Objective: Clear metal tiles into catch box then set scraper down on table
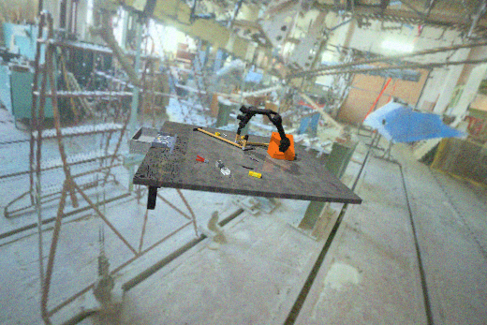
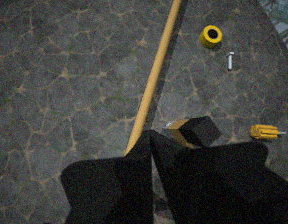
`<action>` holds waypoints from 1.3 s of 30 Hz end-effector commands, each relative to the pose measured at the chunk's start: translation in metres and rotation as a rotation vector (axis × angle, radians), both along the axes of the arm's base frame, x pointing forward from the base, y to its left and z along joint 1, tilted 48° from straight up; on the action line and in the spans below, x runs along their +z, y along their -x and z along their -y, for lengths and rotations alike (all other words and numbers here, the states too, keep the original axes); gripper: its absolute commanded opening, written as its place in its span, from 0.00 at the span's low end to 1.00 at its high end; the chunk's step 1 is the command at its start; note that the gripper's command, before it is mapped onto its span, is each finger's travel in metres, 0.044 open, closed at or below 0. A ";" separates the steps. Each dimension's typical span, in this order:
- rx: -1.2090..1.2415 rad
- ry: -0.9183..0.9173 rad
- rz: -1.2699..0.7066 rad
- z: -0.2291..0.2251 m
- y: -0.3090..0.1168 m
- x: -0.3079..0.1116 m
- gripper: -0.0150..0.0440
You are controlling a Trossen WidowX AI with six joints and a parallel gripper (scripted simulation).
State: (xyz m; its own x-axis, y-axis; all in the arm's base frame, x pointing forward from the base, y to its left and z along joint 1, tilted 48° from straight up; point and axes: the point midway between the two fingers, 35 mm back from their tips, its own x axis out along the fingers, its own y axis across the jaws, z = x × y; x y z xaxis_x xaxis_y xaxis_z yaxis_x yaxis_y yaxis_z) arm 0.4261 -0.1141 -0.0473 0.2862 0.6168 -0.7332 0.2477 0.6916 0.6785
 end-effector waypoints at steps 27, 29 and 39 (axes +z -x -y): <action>-0.004 -0.010 -0.004 -0.049 0.011 -0.044 0.25; -0.004 -0.011 -0.004 -0.053 0.012 -0.047 0.25; -0.006 -0.009 -0.006 -0.052 0.012 -0.054 0.25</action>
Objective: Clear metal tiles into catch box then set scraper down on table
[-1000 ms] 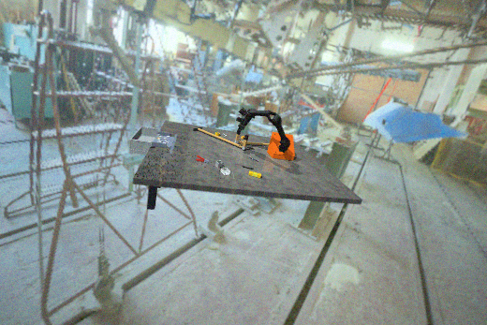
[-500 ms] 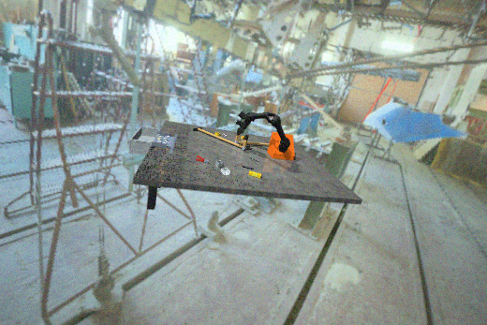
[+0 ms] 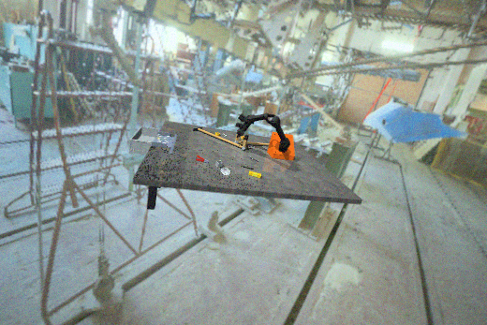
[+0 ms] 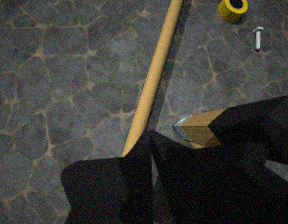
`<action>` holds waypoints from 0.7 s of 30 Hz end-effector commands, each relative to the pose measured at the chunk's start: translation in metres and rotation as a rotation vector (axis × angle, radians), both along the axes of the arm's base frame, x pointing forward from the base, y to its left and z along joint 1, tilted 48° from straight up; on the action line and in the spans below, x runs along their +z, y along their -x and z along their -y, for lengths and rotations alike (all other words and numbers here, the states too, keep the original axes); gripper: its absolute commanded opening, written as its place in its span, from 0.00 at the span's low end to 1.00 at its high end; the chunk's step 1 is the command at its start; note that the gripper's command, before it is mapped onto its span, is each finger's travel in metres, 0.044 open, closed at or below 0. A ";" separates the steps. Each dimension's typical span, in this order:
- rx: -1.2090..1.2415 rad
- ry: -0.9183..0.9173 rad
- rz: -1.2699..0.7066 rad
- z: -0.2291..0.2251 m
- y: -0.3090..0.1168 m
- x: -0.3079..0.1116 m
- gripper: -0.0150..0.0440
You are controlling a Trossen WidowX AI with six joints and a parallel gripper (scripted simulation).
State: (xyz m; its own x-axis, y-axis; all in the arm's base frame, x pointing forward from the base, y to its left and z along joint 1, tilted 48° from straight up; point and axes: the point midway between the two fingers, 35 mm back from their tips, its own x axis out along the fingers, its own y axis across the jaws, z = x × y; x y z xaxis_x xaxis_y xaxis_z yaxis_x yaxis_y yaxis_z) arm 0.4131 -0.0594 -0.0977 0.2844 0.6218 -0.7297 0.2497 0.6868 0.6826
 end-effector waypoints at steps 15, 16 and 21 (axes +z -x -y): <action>-0.013 0.003 -0.010 0.022 -0.004 -0.019 0.25; -0.014 0.004 -0.010 0.023 -0.004 -0.021 0.25; -0.016 0.005 -0.012 0.030 -0.005 -0.026 0.25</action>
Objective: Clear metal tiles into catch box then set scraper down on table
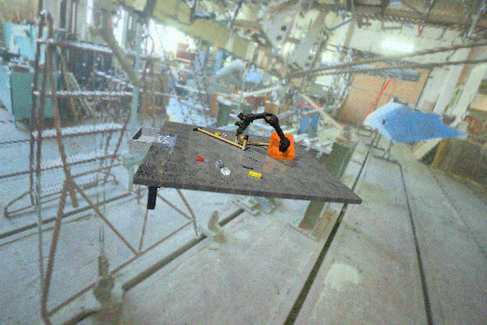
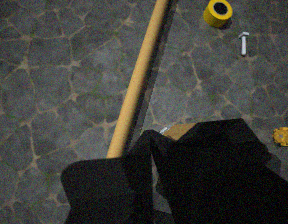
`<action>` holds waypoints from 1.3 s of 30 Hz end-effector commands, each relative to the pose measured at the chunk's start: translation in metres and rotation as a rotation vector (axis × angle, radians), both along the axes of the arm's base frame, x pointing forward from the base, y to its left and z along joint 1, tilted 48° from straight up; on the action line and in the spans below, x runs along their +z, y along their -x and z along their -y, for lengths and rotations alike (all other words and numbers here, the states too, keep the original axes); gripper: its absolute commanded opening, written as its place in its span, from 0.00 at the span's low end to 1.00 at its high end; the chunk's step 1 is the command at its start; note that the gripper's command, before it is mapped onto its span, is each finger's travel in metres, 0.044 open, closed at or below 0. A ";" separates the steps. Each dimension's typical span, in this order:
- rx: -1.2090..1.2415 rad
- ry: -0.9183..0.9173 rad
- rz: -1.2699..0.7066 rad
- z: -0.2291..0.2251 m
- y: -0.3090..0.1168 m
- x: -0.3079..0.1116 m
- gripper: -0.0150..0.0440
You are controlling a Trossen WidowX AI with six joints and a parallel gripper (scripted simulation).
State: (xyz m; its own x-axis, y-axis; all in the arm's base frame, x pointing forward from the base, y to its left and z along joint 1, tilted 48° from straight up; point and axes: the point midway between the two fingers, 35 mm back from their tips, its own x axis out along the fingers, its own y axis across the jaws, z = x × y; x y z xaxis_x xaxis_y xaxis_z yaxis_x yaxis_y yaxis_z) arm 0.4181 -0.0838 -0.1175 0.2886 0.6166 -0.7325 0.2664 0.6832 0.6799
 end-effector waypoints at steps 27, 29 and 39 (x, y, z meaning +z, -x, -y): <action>-0.012 0.011 -0.016 0.039 0.001 -0.035 0.25; -0.012 0.011 -0.017 0.041 0.001 -0.038 0.25; -0.017 0.013 -0.021 0.053 0.003 -0.049 0.25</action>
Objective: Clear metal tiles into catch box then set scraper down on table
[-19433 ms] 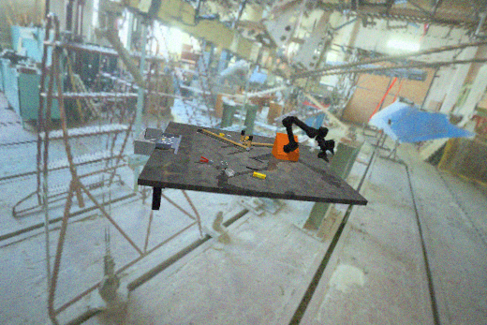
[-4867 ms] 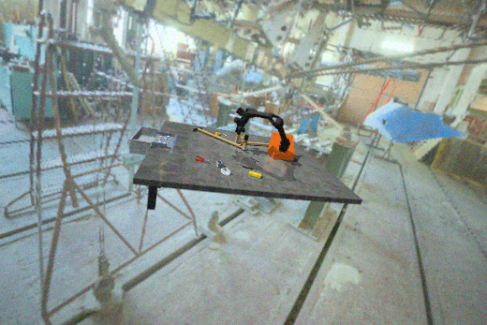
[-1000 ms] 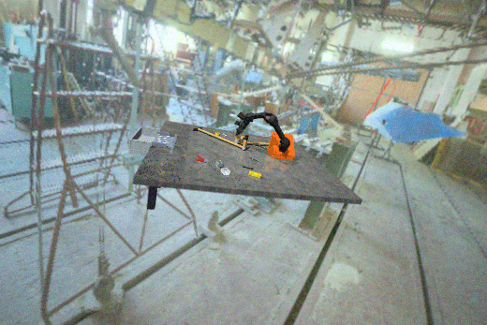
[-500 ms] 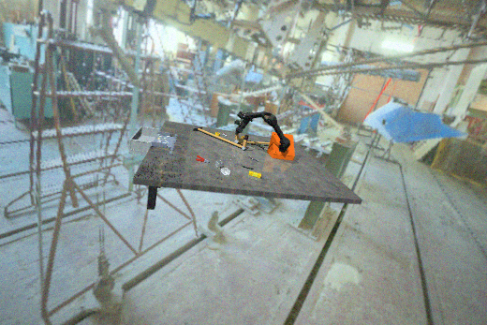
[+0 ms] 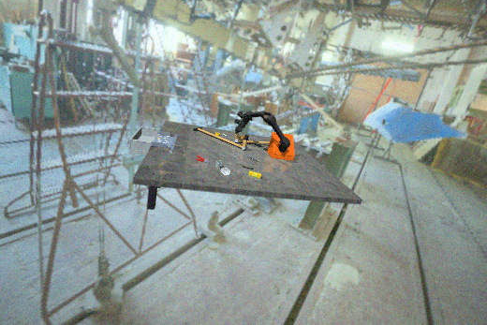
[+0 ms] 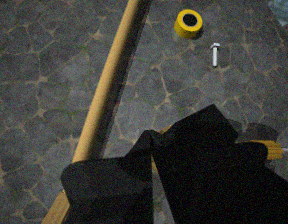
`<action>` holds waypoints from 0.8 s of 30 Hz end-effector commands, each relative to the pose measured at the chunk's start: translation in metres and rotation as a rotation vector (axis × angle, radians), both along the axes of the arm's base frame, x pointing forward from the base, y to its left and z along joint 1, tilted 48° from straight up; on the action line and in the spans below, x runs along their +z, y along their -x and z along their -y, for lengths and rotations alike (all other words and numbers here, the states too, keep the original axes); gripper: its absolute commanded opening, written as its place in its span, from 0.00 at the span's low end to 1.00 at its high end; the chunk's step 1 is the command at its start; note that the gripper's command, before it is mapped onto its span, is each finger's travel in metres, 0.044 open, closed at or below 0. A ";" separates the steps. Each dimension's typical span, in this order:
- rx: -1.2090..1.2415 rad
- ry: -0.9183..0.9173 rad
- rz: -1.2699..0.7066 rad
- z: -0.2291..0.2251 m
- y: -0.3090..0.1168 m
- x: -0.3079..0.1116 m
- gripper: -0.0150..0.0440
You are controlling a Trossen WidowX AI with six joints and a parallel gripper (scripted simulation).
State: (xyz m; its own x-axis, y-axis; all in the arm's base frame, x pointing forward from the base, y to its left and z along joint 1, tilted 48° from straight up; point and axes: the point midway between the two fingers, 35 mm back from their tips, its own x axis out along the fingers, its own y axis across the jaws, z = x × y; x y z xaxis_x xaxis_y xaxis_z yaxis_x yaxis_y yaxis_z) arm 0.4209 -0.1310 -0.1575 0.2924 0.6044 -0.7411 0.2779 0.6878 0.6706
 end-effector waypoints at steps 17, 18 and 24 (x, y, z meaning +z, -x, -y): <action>-0.011 0.002 -0.023 0.025 0.011 -0.029 0.25; -0.012 0.002 -0.024 0.026 0.011 -0.030 0.25; -0.014 0.001 -0.026 0.033 0.014 -0.037 0.25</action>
